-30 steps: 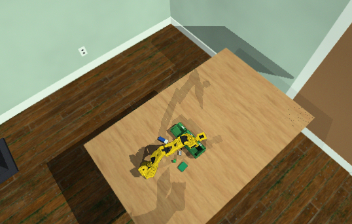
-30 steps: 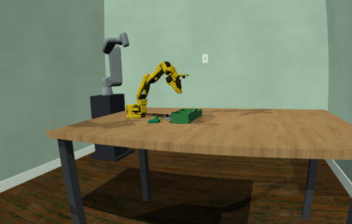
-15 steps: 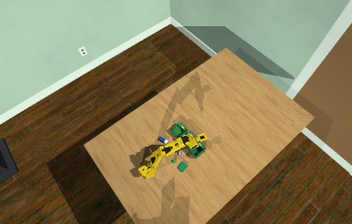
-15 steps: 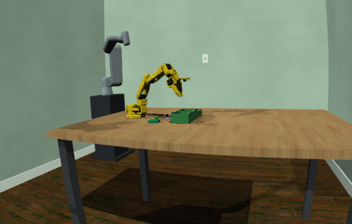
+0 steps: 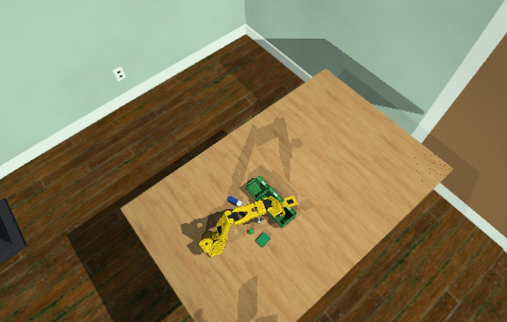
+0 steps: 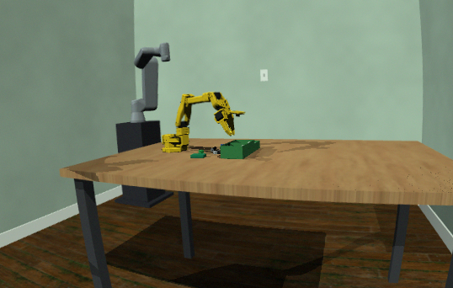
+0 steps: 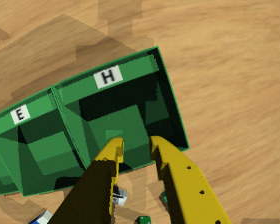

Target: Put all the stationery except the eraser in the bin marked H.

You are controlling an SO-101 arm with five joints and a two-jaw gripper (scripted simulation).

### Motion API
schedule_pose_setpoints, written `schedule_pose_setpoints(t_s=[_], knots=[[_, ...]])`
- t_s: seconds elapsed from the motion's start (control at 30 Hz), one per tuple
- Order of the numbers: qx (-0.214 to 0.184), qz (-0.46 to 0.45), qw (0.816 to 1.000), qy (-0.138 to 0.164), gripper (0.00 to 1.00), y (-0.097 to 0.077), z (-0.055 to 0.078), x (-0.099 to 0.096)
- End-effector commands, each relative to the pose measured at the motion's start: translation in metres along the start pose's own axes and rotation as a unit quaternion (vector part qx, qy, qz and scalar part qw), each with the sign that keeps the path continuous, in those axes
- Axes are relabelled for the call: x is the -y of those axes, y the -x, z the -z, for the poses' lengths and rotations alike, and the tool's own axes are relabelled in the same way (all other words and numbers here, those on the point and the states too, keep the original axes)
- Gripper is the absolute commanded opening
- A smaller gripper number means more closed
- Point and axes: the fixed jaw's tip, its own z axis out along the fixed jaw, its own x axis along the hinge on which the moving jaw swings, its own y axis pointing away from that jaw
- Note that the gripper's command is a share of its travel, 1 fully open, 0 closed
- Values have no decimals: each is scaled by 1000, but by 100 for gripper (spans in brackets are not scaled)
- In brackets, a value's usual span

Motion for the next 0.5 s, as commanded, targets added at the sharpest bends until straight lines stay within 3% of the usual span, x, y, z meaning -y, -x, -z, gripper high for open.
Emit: schedule_pose_setpoints(t_s=[0.0,0.47], knots=[[53,-7,999,-3,7,13,15,3],[68,-7,998,-3,7,13,20,3]])
